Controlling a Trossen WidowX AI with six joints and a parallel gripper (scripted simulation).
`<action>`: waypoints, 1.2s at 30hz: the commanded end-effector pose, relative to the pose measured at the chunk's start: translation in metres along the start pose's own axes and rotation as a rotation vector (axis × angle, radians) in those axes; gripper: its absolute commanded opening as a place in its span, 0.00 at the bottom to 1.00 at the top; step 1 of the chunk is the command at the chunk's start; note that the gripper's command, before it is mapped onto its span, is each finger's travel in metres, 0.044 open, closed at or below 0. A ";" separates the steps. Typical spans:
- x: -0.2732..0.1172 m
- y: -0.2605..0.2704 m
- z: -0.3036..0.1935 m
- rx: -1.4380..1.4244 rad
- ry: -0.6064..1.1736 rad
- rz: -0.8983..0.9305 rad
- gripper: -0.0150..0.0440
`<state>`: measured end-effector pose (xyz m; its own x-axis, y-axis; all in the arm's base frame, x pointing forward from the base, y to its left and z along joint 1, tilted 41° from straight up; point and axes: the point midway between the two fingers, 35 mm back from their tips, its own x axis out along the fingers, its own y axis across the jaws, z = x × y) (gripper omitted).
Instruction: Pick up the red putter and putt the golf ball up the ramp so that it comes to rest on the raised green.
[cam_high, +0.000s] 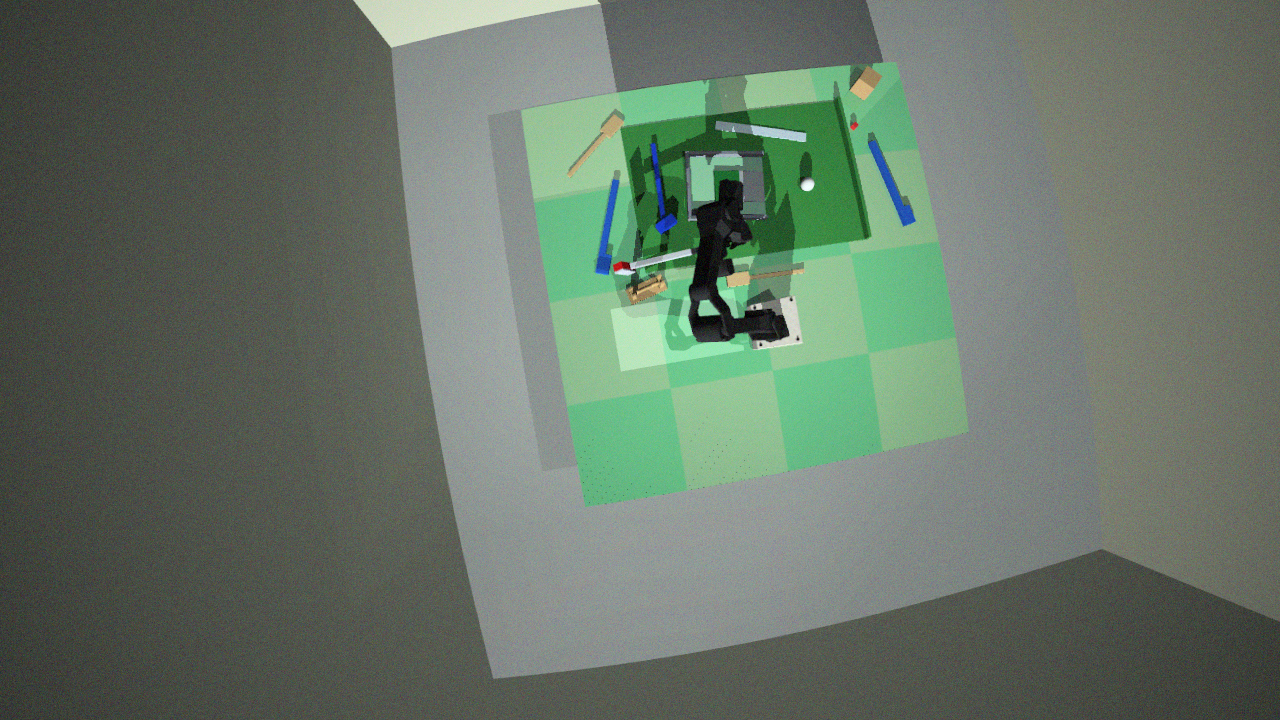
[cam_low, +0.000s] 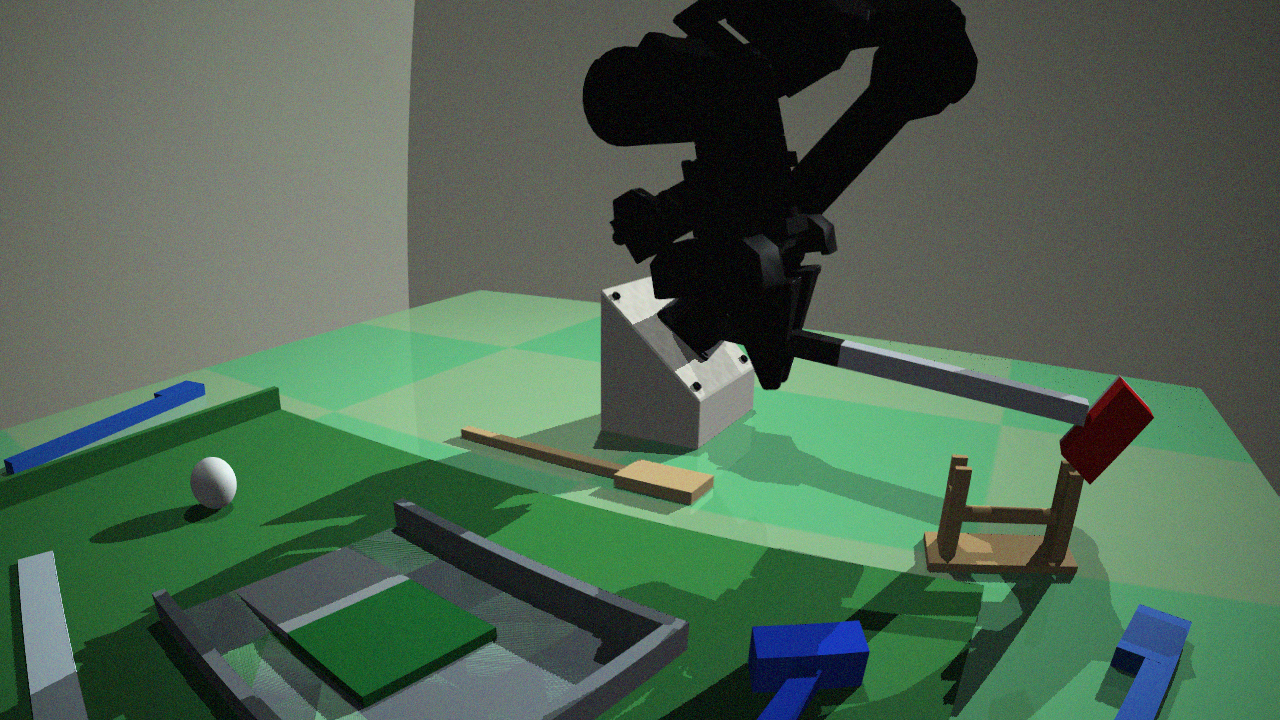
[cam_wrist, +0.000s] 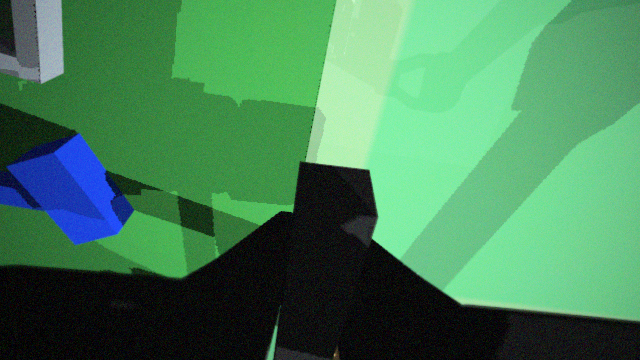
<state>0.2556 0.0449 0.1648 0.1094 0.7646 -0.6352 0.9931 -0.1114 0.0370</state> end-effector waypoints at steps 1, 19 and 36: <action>-0.009 0.014 0.028 0.138 -0.046 0.034 0.25; -0.050 0.027 0.176 0.795 -0.226 0.174 0.25; -0.079 -0.024 0.310 1.409 -0.341 0.305 0.25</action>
<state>0.2217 -0.1914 -0.0115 0.0957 0.4633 -0.8810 0.1668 -0.8801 -0.4446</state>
